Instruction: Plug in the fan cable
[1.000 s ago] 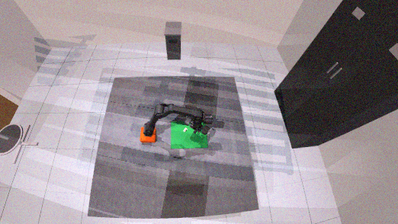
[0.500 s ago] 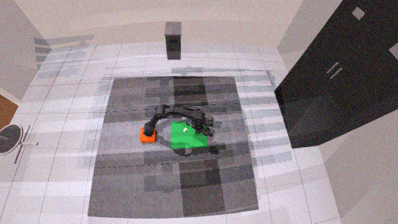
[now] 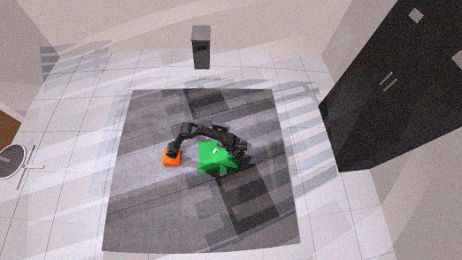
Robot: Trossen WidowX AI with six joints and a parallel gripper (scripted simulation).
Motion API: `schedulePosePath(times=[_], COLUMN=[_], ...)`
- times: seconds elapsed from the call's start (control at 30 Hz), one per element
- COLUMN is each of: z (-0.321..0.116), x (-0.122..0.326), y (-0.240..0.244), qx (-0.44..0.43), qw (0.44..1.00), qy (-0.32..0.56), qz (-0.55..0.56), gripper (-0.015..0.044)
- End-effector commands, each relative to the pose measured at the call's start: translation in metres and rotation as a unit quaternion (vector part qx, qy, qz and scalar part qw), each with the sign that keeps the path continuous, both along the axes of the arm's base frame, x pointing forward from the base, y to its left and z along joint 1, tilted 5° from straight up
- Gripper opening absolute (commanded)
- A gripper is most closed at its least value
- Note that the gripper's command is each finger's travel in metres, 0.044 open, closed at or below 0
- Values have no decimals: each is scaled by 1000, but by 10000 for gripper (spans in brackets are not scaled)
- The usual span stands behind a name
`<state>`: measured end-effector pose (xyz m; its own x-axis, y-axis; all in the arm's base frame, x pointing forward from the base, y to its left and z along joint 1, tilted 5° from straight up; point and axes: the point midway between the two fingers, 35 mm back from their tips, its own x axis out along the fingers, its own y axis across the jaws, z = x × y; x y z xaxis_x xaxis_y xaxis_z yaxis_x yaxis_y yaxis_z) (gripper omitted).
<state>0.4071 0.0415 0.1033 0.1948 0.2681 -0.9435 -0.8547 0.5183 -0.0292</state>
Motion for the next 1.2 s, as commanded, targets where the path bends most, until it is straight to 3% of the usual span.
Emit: schedulePosePath(times=[0.0, 1.17], z=[-5, -23], x=[3, 21], y=[0, -3], qx=[23, 179], qw=[1000, 980], qy=[-7, -86], qz=[-8, -30], gripper=[0, 0])
